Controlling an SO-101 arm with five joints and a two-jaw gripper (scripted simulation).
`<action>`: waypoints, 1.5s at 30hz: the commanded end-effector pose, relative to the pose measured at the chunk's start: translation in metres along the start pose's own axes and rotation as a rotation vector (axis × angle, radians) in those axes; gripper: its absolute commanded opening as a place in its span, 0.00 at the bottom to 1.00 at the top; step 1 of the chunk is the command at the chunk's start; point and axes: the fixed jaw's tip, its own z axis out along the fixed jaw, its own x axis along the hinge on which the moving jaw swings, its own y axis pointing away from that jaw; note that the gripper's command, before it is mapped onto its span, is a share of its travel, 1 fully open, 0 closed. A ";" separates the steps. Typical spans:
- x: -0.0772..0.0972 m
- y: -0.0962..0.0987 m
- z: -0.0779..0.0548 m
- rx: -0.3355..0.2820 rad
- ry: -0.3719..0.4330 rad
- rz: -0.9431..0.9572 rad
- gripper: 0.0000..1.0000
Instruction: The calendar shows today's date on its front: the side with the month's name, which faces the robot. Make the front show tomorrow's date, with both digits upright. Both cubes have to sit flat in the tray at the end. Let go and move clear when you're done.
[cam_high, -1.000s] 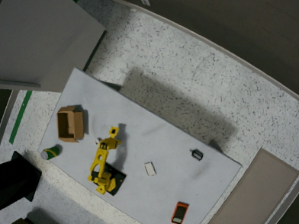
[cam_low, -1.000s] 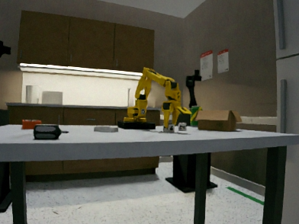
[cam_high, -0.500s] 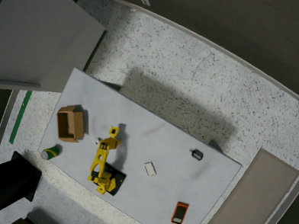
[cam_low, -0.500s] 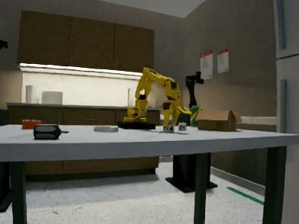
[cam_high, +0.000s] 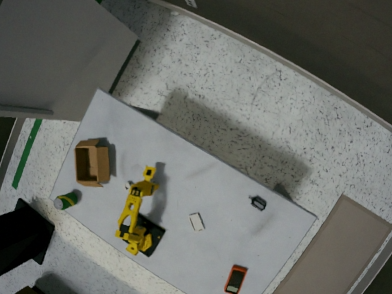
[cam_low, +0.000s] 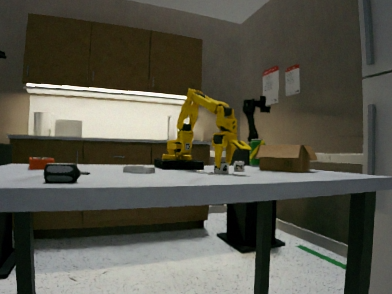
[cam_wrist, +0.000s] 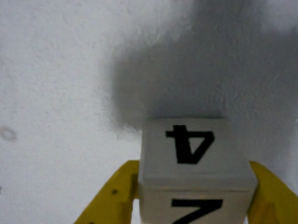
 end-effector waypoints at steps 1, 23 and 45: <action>0.007 -0.001 0.005 -0.001 0.040 -0.003 0.00; 0.005 -0.002 -0.041 -0.001 0.040 -0.003 0.00; 0.005 -0.002 -0.042 -0.002 0.040 -0.038 0.00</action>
